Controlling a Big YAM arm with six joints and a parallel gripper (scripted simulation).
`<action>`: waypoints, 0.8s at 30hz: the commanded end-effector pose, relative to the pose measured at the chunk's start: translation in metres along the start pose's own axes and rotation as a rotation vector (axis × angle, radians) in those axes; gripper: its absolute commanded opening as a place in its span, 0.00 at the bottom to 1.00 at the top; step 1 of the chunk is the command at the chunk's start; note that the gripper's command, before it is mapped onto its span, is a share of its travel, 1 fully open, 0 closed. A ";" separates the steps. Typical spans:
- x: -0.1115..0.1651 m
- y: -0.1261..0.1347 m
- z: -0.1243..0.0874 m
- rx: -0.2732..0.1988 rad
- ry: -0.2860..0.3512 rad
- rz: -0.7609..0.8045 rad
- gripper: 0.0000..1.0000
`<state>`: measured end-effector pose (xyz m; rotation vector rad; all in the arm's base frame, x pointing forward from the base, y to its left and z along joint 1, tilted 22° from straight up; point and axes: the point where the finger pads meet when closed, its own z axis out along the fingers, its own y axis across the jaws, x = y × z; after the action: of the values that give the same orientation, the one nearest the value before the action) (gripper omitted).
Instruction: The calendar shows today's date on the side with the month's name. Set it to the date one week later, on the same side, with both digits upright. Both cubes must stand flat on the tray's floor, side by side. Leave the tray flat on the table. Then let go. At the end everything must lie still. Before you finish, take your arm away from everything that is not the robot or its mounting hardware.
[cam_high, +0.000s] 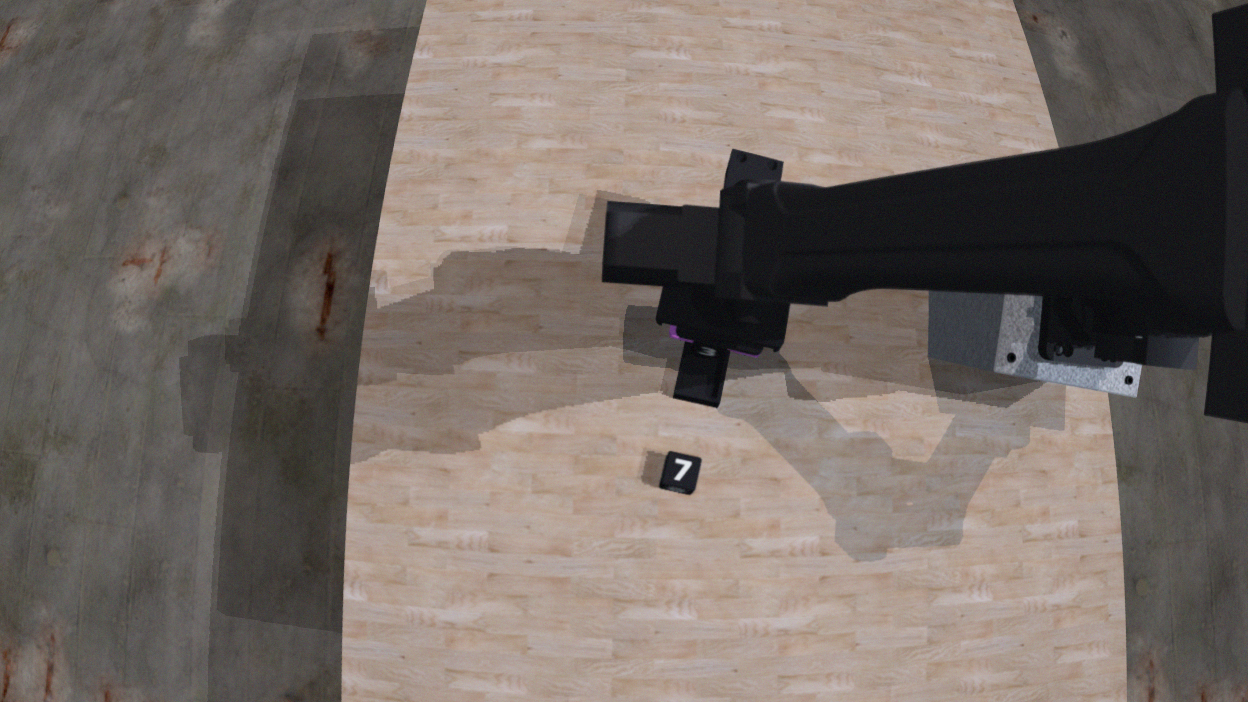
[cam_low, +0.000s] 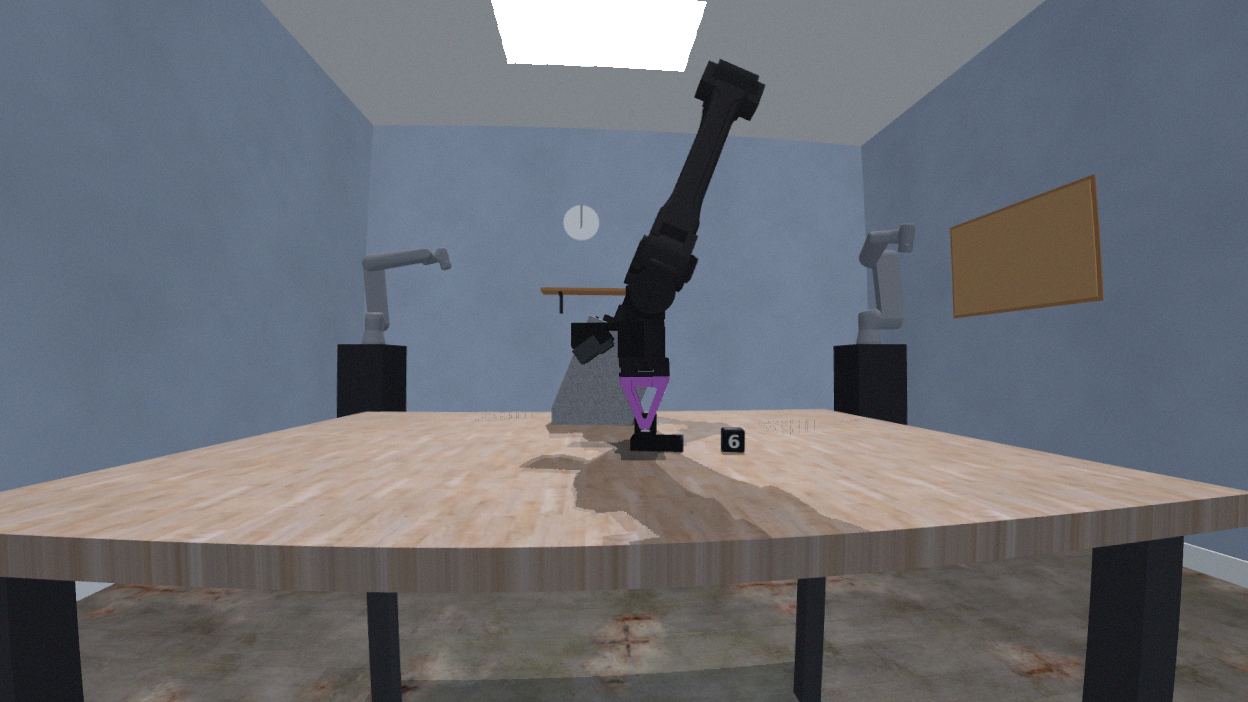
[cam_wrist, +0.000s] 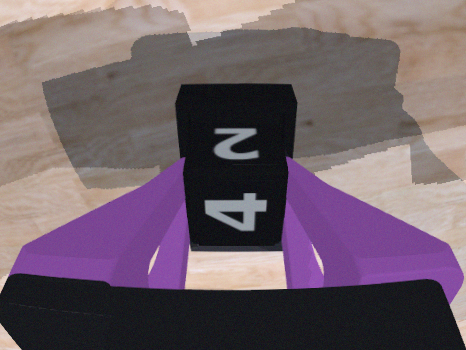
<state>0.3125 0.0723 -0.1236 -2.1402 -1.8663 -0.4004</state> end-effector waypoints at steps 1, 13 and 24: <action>0.001 -0.004 0.003 0.003 -0.006 0.007 0.26; 0.000 -0.004 0.005 0.001 -0.006 0.010 0.26; 0.001 -0.005 0.012 0.004 -0.006 0.006 0.26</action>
<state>0.3115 0.0755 -0.1318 -2.1380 -1.8676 -0.3981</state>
